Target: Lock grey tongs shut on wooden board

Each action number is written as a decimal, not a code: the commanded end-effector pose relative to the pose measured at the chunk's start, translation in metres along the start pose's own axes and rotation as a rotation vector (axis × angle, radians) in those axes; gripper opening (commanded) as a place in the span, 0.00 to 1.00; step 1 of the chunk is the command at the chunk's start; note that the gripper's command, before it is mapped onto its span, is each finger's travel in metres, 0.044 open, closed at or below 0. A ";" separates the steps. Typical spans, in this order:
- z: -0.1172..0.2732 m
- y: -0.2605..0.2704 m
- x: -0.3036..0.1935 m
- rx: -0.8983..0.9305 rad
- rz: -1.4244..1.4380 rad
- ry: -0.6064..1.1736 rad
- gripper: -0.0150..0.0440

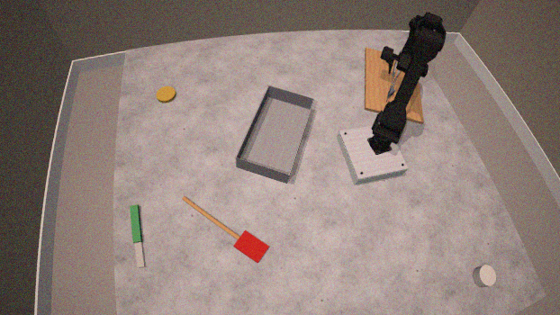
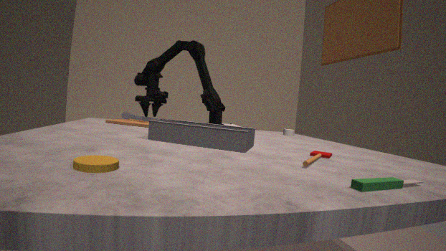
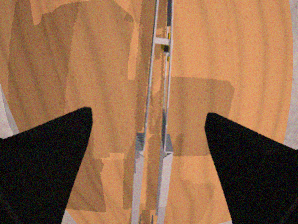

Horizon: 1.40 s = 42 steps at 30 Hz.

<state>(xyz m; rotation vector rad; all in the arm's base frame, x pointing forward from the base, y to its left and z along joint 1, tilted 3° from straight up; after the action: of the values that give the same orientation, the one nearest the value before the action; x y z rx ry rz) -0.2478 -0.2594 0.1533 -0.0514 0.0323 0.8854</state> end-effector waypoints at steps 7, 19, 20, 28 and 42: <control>0.006 0.001 0.004 0.001 -0.004 0.000 1.00; 0.100 0.011 0.118 0.071 -0.084 -0.010 1.00; 0.105 0.011 0.129 0.076 -0.090 -0.011 1.00; 0.112 0.011 0.145 0.084 -0.100 -0.014 1.00; 0.158 0.006 0.144 0.078 -0.102 -0.006 1.00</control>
<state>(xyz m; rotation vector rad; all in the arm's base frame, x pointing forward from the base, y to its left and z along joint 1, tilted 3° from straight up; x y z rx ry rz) -0.1612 -0.1354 0.2988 0.0229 0.0605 0.7864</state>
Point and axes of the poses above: the point midway between the two fingers, 35 mm back from their tips, its own z axis back along the fingers, its own y axis across the jaws, x = y × z, the point moved 10 cm from there along z, back along the fingers, and after that the axes turned 5 degrees about z, right-handed, at the moved point
